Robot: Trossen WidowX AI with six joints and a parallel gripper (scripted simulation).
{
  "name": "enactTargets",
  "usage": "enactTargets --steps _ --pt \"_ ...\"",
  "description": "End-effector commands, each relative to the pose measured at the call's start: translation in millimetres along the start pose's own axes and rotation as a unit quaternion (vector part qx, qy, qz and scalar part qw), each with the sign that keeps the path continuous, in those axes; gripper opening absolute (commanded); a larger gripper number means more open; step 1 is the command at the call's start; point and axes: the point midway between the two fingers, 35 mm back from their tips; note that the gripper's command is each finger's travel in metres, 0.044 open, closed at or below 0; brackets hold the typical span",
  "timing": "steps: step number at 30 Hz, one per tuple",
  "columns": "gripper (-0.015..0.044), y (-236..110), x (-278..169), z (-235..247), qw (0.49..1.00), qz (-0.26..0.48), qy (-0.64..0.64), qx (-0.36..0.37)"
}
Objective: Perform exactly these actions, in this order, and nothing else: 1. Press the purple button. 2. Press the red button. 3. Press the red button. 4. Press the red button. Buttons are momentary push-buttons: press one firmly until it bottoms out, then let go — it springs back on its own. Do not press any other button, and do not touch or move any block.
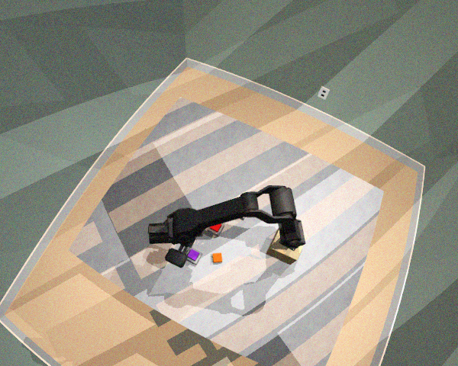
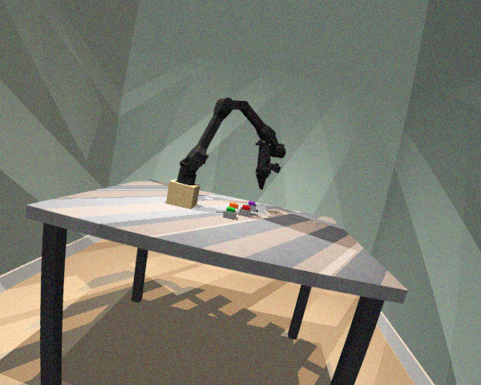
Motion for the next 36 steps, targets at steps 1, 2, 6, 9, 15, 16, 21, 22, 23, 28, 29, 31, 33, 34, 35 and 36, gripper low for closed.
enactTargets --steps 1,2,6,9,15,16,21,22,23,28,29,31,33,34,35,36 --pt "0.04 -17.9 -24.1 12.6 0.998 0.054 0.025 0.026" --pt "0.04 -17.9 -24.1 12.6 0.998 0.054 0.025 0.026" --pt "0.04 -17.9 -24.1 12.6 0.998 0.054 0.025 0.026" --pt "0.0374 -14.5 -24.3 13.0 0.998 0.054 0.025 0.026" --pt "0.0216 43.4 -31.0 15.7 0.998 0.055 0.025 0.026" --pt "0.019 43.4 -31.0 15.7 0.998 0.055 0.025 0.026" --pt "0.0059 43.4 -31.0 15.7 0.998 0.055 0.025 0.026" --pt "0.0033 43.4 -31.0 15.7 0.998 0.055 0.025 0.026" --pt "0.002 43.4 -31.0 15.7 0.998 0.055 0.025 0.026" --pt "0.002 43.4 -31.0 15.7 0.998 0.055 0.025 0.026" --pt "0.002 43.4 -31.0 15.7 0.998 0.055 0.025 0.026" --pt "0.002 43.4 -31.0 15.7 0.998 0.055 0.025 0.026" --pt "0.002 43.4 -31.0 15.7 0.998 0.055 0.025 0.026" --pt "0.002 43.4 -31.0 15.7 0.998 0.055 0.025 0.026" --pt "0.002 43.4 -31.0 15.7 0.998 0.055 0.025 0.026" --pt "0.002 43.7 -31.0 15.8 0.998 0.055 0.025 0.026"
Point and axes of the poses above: the point midway between the two fingers, 35 mm back from their tips, its own y axis out along the fingers, its own z axis across the jaws, x = y × z, and after that the axes turned 7 degrees about y, right-handed
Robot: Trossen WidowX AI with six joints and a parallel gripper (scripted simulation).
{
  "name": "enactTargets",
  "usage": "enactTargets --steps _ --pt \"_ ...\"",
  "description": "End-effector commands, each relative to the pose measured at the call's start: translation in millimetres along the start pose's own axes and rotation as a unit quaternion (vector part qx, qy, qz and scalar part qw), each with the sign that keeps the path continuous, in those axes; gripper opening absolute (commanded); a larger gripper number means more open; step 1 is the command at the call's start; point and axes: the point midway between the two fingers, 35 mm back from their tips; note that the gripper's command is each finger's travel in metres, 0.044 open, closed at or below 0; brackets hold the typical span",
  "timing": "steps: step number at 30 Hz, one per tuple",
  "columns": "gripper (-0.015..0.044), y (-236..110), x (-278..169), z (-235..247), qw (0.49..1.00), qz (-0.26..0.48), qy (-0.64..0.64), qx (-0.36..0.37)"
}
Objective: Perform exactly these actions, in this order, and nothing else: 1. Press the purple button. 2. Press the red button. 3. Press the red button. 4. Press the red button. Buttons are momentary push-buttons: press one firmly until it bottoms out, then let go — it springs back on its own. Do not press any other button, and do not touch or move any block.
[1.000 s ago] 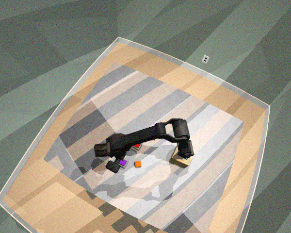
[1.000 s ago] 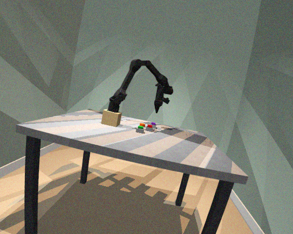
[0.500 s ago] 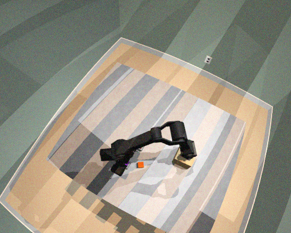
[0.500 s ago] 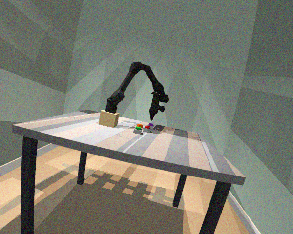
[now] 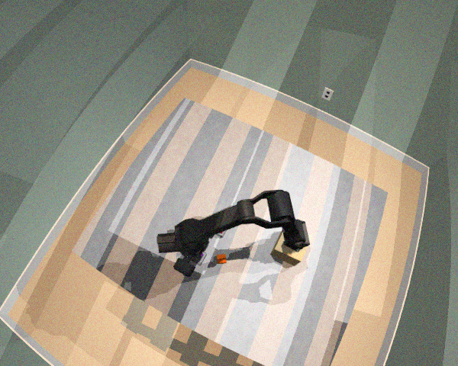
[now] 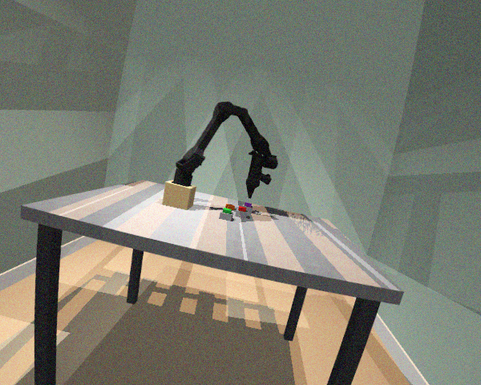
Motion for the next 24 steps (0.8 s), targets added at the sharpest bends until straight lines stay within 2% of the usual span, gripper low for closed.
enactTargets --steps 1,24 --pt "0.002 1.7 -0.2 0.6 1.0 0.001 0.003 0.002" --pt "0.002 34.3 -0.5 0.6 1.0 0.001 0.003 0.002"
Point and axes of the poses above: the point midway between the two fingers, 35 mm back from their tips, its own y axis out along the fingers, its own z axis across the jaws, x = y × z, and after that the axes turned 7 degrees about y, right-handed
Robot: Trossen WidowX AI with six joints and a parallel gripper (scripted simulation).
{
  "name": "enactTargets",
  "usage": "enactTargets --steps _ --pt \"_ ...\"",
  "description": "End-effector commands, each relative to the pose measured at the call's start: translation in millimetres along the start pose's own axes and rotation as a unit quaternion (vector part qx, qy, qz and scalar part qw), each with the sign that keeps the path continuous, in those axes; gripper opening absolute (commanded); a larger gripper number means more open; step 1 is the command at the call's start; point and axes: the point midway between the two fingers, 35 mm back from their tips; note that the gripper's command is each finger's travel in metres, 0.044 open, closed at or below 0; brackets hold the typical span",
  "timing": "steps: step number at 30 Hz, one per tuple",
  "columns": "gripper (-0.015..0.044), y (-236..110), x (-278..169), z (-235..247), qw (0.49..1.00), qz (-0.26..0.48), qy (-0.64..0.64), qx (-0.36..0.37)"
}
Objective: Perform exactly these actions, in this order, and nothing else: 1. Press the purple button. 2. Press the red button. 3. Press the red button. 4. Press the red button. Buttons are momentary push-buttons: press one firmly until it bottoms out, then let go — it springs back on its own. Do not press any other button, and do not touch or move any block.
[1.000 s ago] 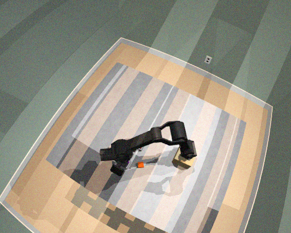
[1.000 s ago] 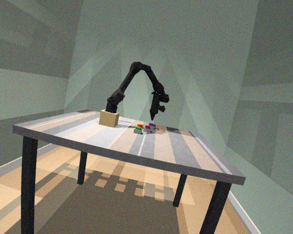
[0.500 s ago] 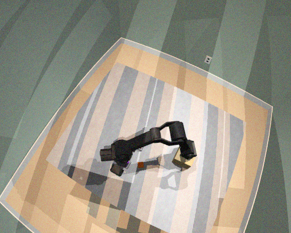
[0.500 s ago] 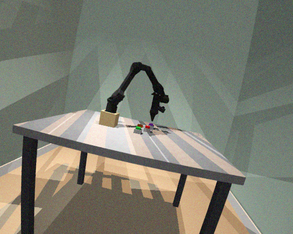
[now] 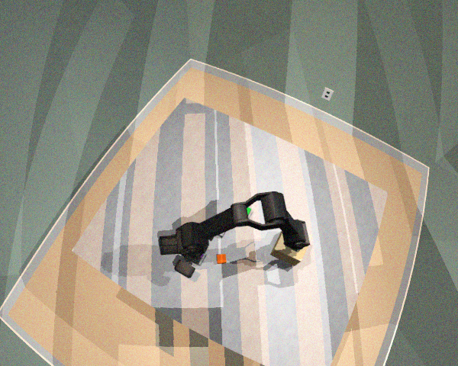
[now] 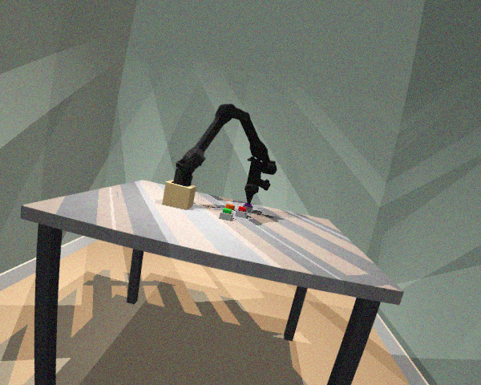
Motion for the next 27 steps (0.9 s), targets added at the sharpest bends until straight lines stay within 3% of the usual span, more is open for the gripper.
enactTargets --steps 1,21,24,27 --pt "0.002 5.8 -1.6 -0.5 1.0 0.004 0.002 -0.001" --pt "0.002 5.8 -1.6 -0.5 1.0 0.004 0.002 -0.001" --pt "0.002 -23.8 -1.0 -0.2 1.0 0.003 0.002 0.0" --pt "0.002 -27.9 -1.2 -0.4 1.0 0.004 0.002 0.0"
Point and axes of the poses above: the point midway between the two fingers, 35 mm back from their tips, its own y axis out along the fingers, its own z axis across the jaws, x = y × z, and after that the axes turned 7 degrees about y, right-handed
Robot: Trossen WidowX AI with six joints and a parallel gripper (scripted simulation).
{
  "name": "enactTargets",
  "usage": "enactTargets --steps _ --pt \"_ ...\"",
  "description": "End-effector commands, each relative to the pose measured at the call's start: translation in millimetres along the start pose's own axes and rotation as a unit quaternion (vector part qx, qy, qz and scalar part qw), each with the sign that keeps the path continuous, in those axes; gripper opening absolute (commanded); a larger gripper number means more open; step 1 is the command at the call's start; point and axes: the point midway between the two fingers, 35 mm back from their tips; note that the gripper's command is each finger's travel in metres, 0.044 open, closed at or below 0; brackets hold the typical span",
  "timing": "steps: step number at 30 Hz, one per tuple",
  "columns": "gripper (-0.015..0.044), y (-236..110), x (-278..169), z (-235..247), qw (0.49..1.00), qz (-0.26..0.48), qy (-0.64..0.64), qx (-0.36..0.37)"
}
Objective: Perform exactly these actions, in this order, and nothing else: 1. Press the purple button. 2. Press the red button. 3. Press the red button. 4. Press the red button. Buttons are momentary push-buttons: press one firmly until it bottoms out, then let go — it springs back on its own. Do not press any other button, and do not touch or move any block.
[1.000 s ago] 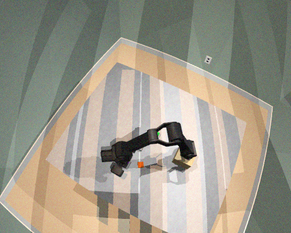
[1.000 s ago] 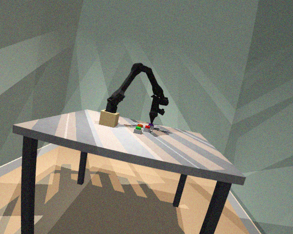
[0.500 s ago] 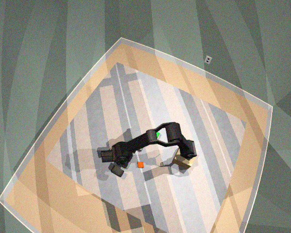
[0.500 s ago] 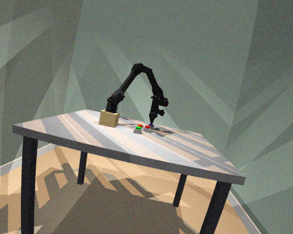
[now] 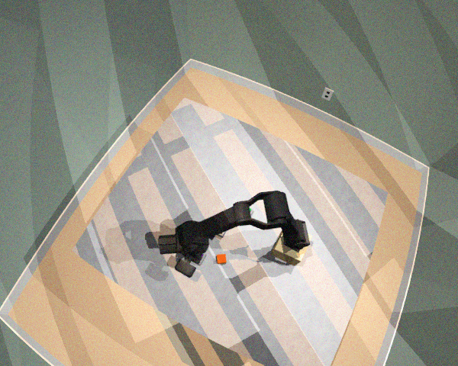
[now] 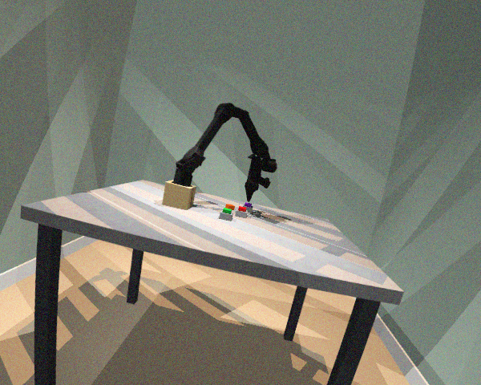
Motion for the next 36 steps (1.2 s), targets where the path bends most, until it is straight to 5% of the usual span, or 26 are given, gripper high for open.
enactTargets --steps 1,4,8,15,19,24,31,36 --pt "0.002 -16.0 1.0 1.7 1.0 -0.003 0.002 0.006" --pt "0.002 -19.4 1.3 1.9 1.0 -0.003 0.002 0.006" --pt "0.002 -74.3 1.1 1.4 1.0 -0.003 0.002 0.006" --pt "0.002 -77.9 1.5 -1.9 1.0 -0.003 0.002 0.006" --pt "0.002 -78.9 8.3 -62.5 1.0 -0.003 0.002 0.003" --pt "0.002 -76.3 -1.1 -133.3 1.0 -0.003 0.002 0.0" --pt "0.002 -73.4 -2.1 -137.5 1.0 -0.003 0.002 0.0" --pt "0.002 -16.5 -1.9 -137.6 1.0 -0.003 0.002 0.0"
Point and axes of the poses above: the point midway between the two fingers, 35 mm back from their tips, its own y axis out along the fingers, its own z axis across the jaws, x = y × z, and after that the axes turned 7 degrees about y, right-handed
